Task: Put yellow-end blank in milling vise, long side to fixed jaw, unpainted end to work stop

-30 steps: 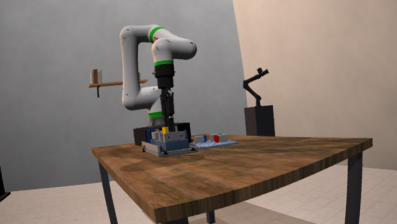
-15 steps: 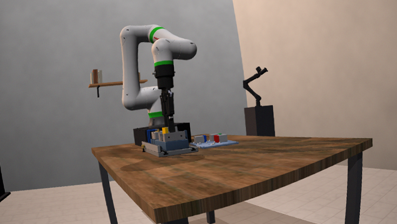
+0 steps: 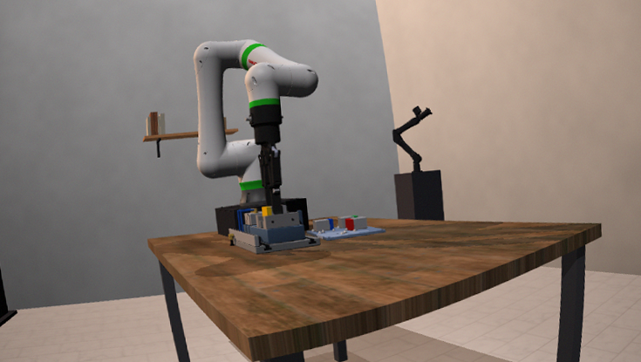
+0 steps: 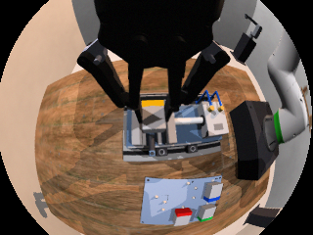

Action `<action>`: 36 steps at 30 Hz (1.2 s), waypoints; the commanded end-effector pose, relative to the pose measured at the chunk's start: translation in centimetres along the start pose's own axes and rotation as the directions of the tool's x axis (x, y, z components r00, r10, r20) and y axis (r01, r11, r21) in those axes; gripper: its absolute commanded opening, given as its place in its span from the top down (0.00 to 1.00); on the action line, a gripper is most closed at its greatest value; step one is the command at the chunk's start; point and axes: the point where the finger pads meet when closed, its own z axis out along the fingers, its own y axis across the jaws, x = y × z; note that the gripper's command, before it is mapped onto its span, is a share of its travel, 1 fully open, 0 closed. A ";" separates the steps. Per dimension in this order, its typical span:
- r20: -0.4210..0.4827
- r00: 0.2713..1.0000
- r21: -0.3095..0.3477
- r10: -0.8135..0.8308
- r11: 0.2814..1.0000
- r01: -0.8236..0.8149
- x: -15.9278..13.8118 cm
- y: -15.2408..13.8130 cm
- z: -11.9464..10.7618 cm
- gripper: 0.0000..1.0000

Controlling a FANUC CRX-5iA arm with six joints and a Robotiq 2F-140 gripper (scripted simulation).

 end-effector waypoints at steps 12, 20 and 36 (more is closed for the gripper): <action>0.000 1.000 -0.002 0.000 1.000 0.000 0.2 0.2 -0.1 0.90; 0.000 1.000 -0.002 0.000 1.000 0.000 0.3 0.3 -0.1 0.90; 0.000 1.000 -0.002 0.000 1.000 0.000 0.5 0.4 -0.1 0.90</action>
